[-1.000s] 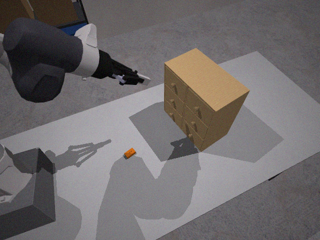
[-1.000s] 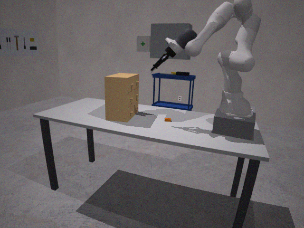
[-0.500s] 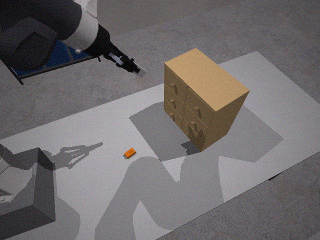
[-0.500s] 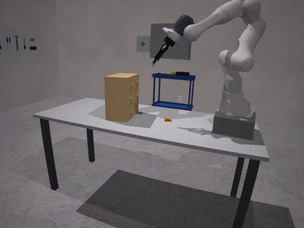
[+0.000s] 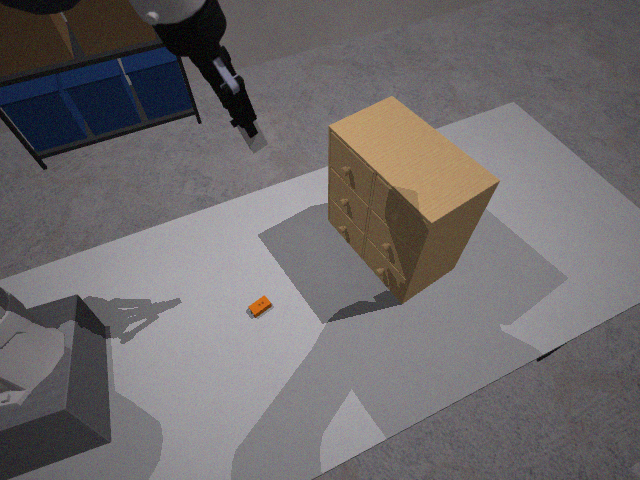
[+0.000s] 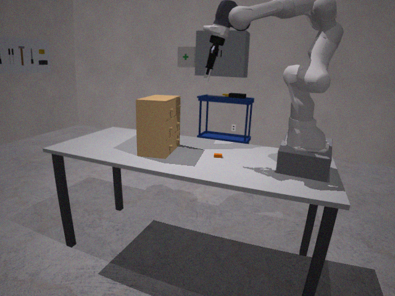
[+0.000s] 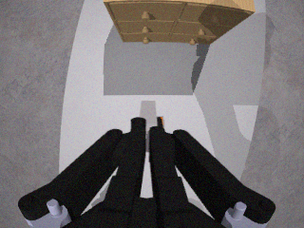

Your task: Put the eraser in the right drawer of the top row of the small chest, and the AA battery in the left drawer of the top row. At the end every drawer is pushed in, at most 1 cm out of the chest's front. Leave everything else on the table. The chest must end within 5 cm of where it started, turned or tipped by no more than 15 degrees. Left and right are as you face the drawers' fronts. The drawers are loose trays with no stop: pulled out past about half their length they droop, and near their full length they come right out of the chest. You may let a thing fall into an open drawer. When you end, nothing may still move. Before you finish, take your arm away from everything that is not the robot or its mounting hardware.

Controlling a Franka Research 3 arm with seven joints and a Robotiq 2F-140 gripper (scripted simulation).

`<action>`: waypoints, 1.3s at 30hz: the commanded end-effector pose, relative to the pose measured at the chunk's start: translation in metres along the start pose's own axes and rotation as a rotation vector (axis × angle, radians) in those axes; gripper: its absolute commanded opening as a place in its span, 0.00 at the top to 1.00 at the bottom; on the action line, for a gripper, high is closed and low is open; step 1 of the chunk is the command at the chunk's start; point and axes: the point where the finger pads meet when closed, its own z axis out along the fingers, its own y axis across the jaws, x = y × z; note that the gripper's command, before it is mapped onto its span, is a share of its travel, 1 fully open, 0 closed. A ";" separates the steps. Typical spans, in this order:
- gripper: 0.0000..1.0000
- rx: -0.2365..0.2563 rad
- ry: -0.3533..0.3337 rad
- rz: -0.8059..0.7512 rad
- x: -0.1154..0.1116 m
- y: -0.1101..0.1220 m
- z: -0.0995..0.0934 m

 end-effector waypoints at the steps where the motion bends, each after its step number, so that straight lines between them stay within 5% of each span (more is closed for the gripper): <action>1: 1.00 0.011 -0.140 -0.017 -0.036 -0.005 0.002; 10: 1.00 0.010 -0.244 -0.017 -0.046 -0.004 -0.014; 36: 1.00 0.010 -0.248 -0.017 -0.046 -0.004 -0.015; 37: 0.00 0.007 -0.246 -0.014 -0.045 -0.004 -0.014; 39: 0.00 0.007 -0.246 -0.014 -0.045 -0.004 -0.014</action>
